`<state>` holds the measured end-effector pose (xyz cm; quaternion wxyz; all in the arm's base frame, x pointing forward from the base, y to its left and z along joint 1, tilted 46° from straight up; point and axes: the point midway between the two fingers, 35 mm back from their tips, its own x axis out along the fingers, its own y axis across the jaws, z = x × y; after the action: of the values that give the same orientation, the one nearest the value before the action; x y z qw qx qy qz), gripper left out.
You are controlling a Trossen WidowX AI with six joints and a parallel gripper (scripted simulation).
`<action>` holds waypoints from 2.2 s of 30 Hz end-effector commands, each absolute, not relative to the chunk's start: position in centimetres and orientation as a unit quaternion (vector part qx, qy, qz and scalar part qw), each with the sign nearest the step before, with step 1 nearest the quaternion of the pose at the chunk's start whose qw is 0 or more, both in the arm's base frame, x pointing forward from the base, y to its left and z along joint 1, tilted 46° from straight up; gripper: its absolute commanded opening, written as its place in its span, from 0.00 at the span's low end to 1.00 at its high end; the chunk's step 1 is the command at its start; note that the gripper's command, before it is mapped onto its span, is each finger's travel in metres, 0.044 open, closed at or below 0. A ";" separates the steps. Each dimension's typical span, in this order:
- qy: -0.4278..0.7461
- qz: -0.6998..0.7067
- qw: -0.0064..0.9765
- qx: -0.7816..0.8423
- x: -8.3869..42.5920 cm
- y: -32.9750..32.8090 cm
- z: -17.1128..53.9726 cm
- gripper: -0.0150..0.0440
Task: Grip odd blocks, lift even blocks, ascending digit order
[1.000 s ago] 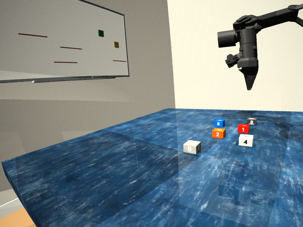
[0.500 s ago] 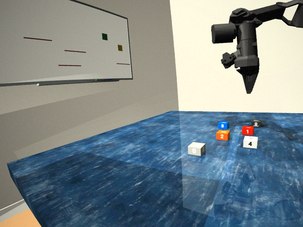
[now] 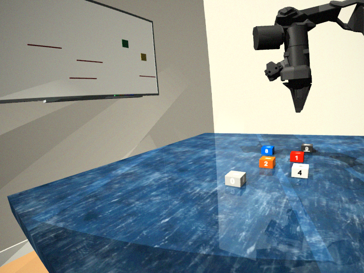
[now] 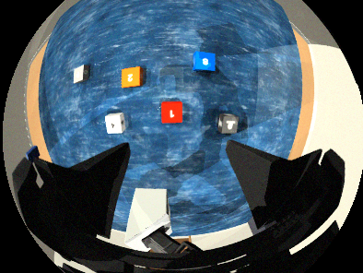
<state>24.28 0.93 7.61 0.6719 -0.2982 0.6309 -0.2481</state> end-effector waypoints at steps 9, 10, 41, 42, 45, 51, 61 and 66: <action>0.631 -0.248 0.674 -0.295 26.9 3.4 5.8 0.93; 0.631 -0.248 0.674 -0.294 27.6 4.1 5.2 0.93; 0.631 -0.246 0.675 -0.293 28.5 7.9 1.4 0.93; 0.631 -0.245 0.675 -0.293 27.1 8.1 1.1 0.93; 0.632 -0.246 0.674 -0.293 23.2 8.4 0.1 0.93; 0.632 -0.246 0.674 -0.294 22.3 8.4 0.0 0.93; 0.632 -0.246 0.674 -0.294 22.3 8.4 0.0 0.93; 0.632 -0.246 0.674 -0.294 22.3 8.4 0.0 0.93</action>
<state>22.38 8.34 0.02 0.6731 -0.2961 0.6315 -0.2459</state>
